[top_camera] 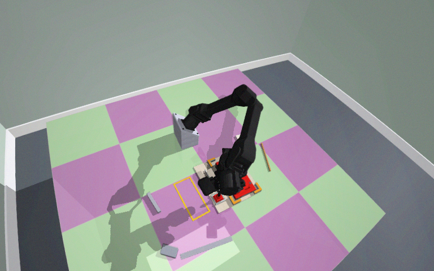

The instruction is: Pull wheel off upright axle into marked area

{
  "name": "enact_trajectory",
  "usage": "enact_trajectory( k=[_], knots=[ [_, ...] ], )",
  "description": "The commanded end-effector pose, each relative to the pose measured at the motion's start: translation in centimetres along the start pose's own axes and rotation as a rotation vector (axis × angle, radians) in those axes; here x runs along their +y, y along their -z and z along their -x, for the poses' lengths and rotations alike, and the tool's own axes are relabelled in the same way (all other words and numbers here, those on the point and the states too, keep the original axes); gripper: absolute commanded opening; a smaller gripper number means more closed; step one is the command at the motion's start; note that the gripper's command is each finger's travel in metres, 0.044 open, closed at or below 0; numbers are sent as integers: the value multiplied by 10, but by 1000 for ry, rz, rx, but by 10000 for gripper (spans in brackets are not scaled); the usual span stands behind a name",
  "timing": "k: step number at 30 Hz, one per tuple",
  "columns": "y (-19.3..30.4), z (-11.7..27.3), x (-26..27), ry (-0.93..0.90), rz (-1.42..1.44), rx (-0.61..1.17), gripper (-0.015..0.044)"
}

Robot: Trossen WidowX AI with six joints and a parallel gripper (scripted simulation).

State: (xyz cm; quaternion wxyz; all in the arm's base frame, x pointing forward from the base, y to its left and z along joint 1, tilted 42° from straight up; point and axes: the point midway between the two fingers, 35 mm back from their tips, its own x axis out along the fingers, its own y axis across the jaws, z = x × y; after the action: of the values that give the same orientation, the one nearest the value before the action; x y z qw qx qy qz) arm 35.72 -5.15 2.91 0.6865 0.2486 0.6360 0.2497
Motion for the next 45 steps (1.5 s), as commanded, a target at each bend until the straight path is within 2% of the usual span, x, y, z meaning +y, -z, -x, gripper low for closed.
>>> enact_trajectory(
  k=[1,19,25,35,45],
  knots=[
    [1,-2,-3,0,1,3,0],
    [50,8,-96,14,10,-4,0],
    [55,6,-103,13,12,-4,0],
    [54,-19,-103,13,12,-4,0],
    [53,-81,-104,11,12,-5,0]
  ],
)
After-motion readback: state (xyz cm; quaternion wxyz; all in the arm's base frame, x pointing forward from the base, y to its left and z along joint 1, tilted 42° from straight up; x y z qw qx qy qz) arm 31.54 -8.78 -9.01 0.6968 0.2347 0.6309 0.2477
